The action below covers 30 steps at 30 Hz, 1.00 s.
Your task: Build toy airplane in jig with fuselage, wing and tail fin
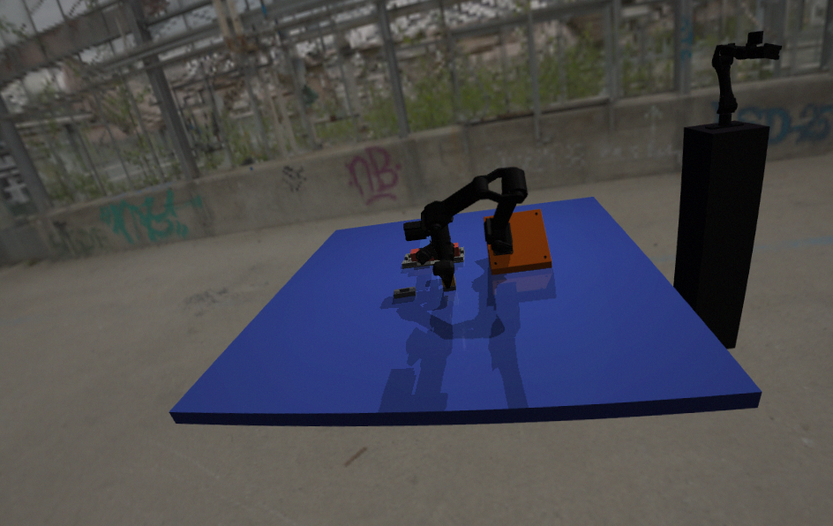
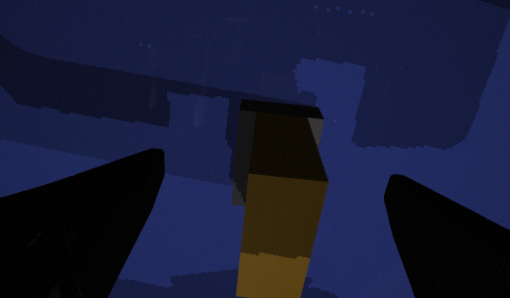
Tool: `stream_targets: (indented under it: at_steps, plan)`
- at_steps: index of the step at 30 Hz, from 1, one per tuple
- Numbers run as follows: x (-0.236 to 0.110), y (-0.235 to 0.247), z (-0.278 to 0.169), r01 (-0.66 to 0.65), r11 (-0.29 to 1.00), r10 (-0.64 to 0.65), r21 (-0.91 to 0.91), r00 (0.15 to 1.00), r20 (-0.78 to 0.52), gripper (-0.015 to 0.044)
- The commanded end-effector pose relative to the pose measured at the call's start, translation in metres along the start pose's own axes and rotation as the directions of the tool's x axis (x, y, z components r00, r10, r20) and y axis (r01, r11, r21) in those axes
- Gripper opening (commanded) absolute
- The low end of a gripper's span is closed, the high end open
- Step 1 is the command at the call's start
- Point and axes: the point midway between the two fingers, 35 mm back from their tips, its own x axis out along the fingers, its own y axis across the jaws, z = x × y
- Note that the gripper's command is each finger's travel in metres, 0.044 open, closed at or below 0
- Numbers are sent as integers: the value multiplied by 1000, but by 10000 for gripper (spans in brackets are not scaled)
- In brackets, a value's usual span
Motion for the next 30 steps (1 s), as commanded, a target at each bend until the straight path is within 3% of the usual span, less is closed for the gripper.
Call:
stream_targets:
  at_steps: [1,10,19,30]
  plan:
    - [2,0,-2,-6,1000,6,4,1000,-1,309]
    - [2,0,-2,-6,1000,6,4,1000,-1,72]
    - [2,0,-2,-6,1000,6,4,1000,-1,0]
    - [-22,-3,2,-1,1000,1,-14,1000,27,0]
